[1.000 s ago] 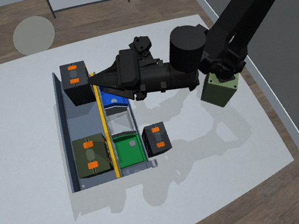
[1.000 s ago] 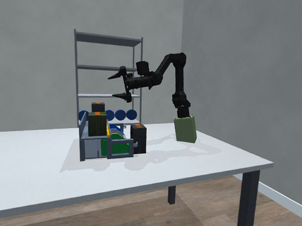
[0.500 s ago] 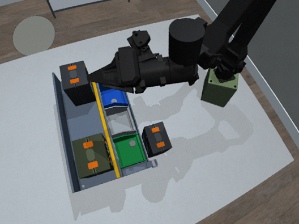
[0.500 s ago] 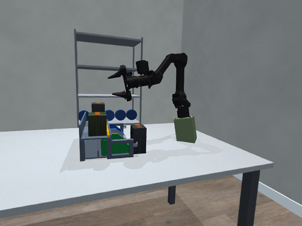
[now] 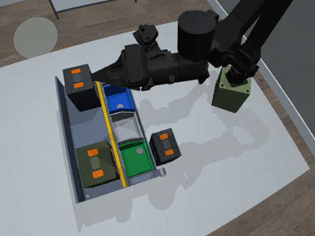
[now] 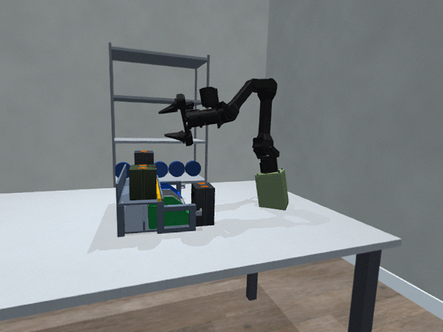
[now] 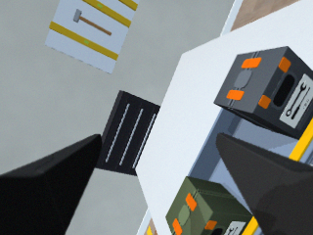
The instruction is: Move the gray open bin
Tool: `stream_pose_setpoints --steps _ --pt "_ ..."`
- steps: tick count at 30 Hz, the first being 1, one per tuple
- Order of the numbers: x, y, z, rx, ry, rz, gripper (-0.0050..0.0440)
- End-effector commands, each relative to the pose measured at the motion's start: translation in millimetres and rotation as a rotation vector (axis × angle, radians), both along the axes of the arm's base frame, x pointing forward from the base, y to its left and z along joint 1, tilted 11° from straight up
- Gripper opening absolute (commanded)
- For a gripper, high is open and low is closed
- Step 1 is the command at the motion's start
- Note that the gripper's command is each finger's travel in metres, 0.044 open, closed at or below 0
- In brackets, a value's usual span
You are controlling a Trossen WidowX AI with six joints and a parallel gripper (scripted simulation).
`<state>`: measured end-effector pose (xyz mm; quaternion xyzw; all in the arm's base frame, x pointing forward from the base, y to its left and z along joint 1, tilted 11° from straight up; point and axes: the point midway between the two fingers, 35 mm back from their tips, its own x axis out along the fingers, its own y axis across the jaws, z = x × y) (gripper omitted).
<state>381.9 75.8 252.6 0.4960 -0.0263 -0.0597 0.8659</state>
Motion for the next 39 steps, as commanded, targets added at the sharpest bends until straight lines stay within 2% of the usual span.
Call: stream_pose_setpoints --steps 1,14,19,31,36,39 --pt "-4 -8 19 -0.058 -0.026 0.009 0.0440" --pt "-5 -11 22 -0.082 -0.025 0.013 0.0440" --pt "-10 -22 31 -0.200 -0.018 0.026 0.0440" --pt "-10 -22 31 -0.200 -0.018 0.026 0.0440" --pt "-16 -32 40 -0.318 -0.013 0.039 0.0440" --pt "-16 -32 40 -0.318 -0.013 0.039 0.0440"
